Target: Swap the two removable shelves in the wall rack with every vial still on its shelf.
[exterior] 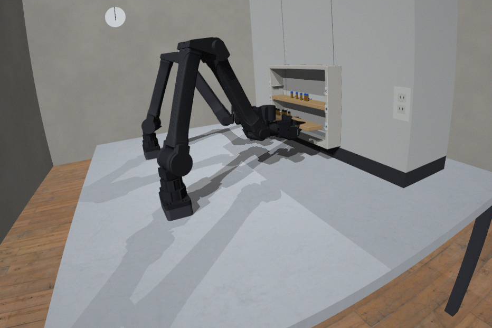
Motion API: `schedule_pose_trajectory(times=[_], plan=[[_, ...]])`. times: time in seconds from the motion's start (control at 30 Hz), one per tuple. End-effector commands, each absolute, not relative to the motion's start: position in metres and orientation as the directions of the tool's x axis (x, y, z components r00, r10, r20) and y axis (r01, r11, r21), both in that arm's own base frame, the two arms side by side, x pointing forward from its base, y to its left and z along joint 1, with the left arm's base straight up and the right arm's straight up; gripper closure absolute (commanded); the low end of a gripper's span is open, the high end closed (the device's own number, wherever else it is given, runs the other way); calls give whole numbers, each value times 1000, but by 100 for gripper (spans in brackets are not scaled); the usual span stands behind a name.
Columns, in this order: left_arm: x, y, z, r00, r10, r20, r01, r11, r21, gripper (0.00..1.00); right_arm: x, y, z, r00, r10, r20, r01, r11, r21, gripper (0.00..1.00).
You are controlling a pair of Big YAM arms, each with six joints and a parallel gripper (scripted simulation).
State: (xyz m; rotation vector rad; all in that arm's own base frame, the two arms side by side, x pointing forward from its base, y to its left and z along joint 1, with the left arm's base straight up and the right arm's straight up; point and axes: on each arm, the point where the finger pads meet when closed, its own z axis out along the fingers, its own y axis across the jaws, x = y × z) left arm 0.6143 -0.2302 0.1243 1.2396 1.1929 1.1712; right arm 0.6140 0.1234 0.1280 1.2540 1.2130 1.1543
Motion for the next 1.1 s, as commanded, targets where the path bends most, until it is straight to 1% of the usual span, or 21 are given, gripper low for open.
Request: schedule_pose_trajectory(times=[0.0, 1.07], plan=[[644, -236, 170, 36, 999, -21, -86, 24, 996, 88, 645, 121, 176, 46, 999, 17, -69, -14, 998, 88], [687, -238, 171, 33, 999, -24, -77, 27, 997, 88, 690, 119, 178, 44, 999, 10, -60, -8, 998, 88]])
